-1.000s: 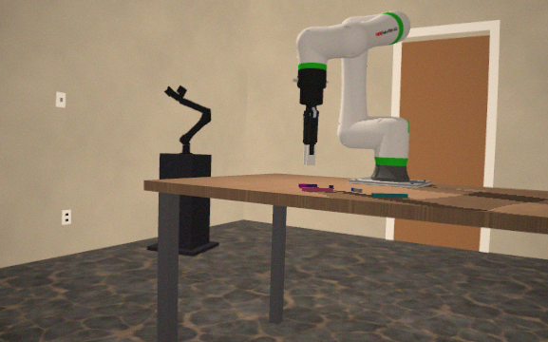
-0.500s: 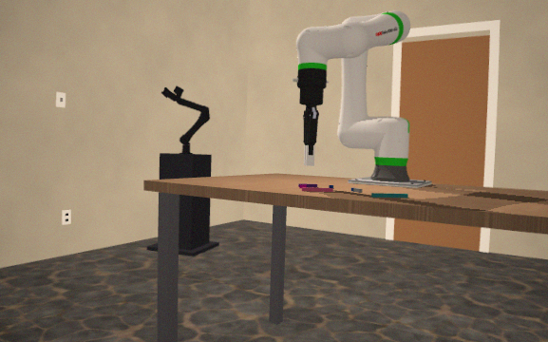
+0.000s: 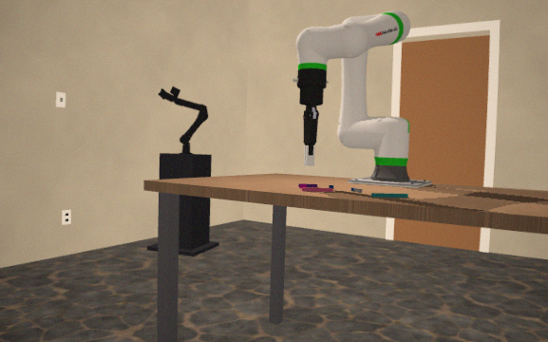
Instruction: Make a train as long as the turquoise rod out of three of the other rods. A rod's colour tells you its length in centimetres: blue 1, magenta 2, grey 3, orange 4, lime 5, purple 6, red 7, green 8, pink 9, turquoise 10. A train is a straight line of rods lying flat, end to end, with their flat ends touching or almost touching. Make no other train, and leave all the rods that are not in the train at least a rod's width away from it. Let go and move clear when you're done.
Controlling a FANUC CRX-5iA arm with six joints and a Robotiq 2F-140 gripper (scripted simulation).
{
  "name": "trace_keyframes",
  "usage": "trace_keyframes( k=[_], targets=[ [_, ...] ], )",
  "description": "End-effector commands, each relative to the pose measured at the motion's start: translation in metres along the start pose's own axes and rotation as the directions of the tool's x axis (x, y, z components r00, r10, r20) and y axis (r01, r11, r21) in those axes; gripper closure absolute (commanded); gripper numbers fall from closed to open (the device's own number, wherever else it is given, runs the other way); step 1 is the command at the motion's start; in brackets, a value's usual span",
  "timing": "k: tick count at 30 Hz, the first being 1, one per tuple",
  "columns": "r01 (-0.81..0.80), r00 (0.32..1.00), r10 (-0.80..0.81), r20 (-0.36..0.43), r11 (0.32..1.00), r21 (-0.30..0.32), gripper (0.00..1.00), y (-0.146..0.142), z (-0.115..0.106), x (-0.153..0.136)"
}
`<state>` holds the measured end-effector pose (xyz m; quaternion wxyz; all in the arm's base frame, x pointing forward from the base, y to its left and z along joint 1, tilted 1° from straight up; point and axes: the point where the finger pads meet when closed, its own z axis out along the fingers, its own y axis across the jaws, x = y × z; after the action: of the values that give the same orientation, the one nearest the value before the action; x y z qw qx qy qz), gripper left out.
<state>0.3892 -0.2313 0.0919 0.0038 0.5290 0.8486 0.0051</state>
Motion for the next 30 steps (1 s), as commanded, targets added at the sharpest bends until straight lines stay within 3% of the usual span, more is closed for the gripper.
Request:
trace_keyframes(
  k=[1, 30],
  targets=[
    [0.000, 1.000, 0.000, 0.000, 1.000, 0.000, 0.85, 0.000, 0.001, 0.000],
    [0.000, 1.000, 0.000, 0.000, 1.000, 0.000, 0.85, 0.000, 0.030, 0.000]
  ],
)
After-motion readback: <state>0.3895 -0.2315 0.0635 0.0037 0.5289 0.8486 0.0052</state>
